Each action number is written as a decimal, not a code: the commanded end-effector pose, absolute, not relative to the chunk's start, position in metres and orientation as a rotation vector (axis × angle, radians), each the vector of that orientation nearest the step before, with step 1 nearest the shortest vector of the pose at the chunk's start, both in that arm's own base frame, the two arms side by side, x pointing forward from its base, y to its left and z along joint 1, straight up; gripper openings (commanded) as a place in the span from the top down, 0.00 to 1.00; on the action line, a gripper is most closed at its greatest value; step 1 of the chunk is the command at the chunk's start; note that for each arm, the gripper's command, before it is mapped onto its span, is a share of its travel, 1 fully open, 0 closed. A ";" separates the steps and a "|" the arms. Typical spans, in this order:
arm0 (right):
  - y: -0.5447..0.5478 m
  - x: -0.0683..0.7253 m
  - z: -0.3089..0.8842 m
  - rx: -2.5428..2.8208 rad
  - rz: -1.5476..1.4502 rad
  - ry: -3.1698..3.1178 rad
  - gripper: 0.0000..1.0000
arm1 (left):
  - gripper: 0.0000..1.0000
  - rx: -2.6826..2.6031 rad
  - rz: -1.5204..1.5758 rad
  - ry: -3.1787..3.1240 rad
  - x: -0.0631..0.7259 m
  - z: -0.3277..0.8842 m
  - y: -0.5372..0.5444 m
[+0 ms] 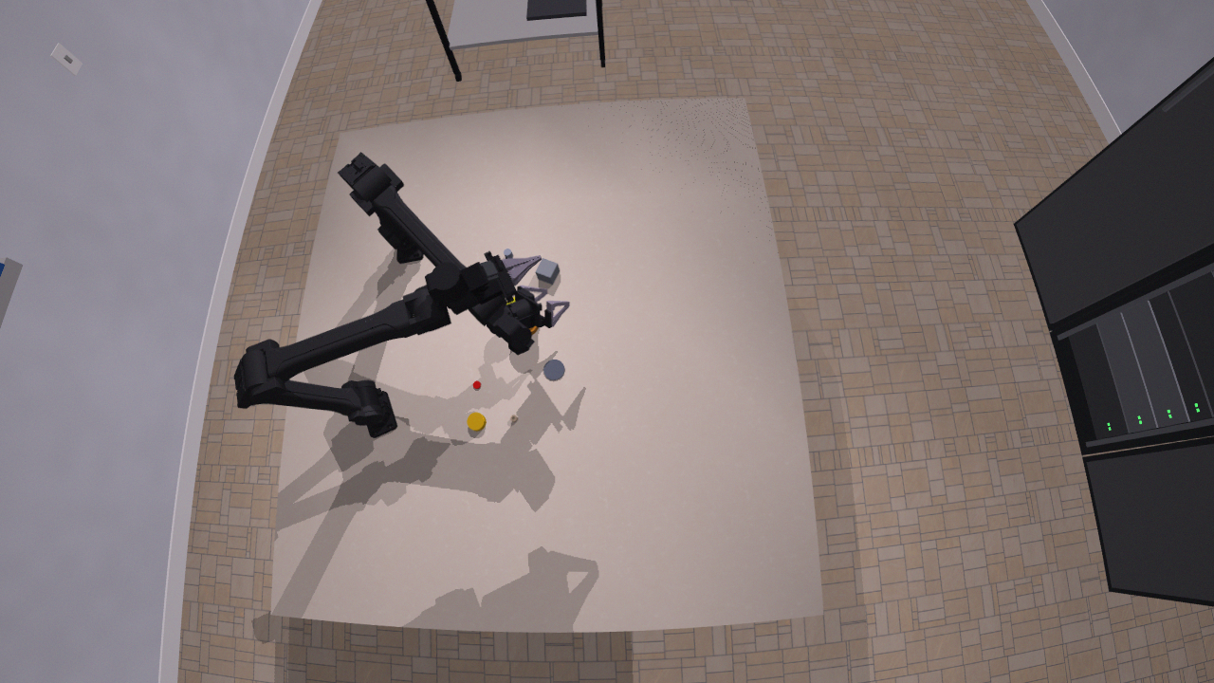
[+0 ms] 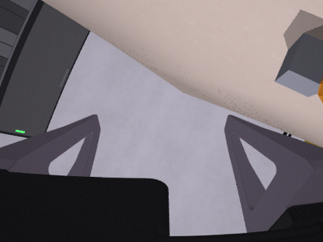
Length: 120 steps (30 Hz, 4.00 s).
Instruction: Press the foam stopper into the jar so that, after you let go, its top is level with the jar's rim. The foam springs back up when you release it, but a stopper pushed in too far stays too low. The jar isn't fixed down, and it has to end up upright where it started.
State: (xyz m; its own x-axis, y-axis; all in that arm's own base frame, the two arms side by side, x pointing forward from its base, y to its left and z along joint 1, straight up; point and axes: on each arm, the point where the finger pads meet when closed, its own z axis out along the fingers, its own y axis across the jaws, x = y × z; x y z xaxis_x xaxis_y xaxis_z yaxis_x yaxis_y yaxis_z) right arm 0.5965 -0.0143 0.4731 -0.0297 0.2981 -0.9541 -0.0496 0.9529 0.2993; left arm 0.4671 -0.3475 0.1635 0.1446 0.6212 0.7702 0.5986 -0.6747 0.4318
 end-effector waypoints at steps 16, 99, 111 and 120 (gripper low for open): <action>0.003 0.539 0.489 0.015 0.065 1.583 1.00 | 0.02 2.629 1.850 0.799 0.384 0.198 -0.347; 0.005 0.519 0.516 0.003 0.019 1.523 1.00 | 0.02 2.704 1.996 0.616 0.362 0.108 -0.333; 0.005 0.519 0.516 0.003 0.019 1.523 1.00 | 0.02 2.706 1.996 0.614 0.362 0.091 -0.333; 0.005 0.519 0.516 0.003 0.019 1.523 1.00 | 0.02 2.703 1.995 0.616 0.362 0.080 -0.334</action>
State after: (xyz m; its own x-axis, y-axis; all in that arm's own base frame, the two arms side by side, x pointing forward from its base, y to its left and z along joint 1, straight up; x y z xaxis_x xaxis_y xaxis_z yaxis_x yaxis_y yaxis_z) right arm 0.5184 -0.0004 0.4932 0.0010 0.0014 -1.0000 0.0008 1.0000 0.0014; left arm 0.3557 -0.3377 0.0857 0.2677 0.1255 0.9553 0.4265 -0.9045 -0.0007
